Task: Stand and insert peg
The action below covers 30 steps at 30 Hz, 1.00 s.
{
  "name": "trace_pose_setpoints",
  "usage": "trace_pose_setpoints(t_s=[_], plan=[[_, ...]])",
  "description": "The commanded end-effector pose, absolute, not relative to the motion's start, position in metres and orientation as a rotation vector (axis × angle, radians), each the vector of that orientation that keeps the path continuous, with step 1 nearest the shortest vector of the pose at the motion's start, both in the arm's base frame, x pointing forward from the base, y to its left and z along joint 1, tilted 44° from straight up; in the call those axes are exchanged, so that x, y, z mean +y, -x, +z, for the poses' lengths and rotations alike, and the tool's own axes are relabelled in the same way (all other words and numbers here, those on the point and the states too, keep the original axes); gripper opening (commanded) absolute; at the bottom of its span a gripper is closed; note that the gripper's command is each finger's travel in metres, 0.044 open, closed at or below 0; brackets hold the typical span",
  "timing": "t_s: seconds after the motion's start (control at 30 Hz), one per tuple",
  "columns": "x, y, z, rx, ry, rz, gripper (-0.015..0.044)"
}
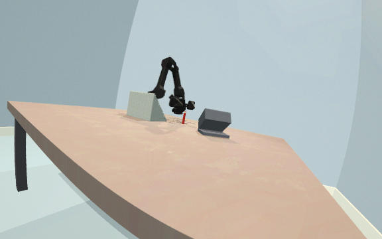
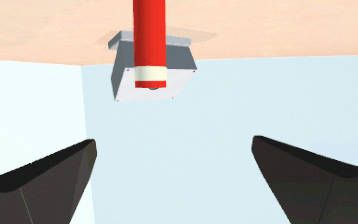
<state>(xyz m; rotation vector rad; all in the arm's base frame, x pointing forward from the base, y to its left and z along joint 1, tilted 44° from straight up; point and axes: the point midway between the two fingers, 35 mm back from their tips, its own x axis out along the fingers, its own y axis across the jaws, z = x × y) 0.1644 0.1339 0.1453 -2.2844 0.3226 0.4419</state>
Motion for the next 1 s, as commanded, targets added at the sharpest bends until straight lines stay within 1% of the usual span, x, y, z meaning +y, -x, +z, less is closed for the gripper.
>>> trace_pose_setpoints(t_s=[0.0,0.3,0.5,0.97], plan=[[0.114,-0.169,0.171,0.324,2.278,0.452,0.044],[0.046,-0.163,0.22,0.303,2.289,0.421,0.044],[0.045,-0.163,0.216,0.319,2.315,0.469,0.044],[0.053,-0.16,0.174,0.432,2.435,1.013,0.044]])
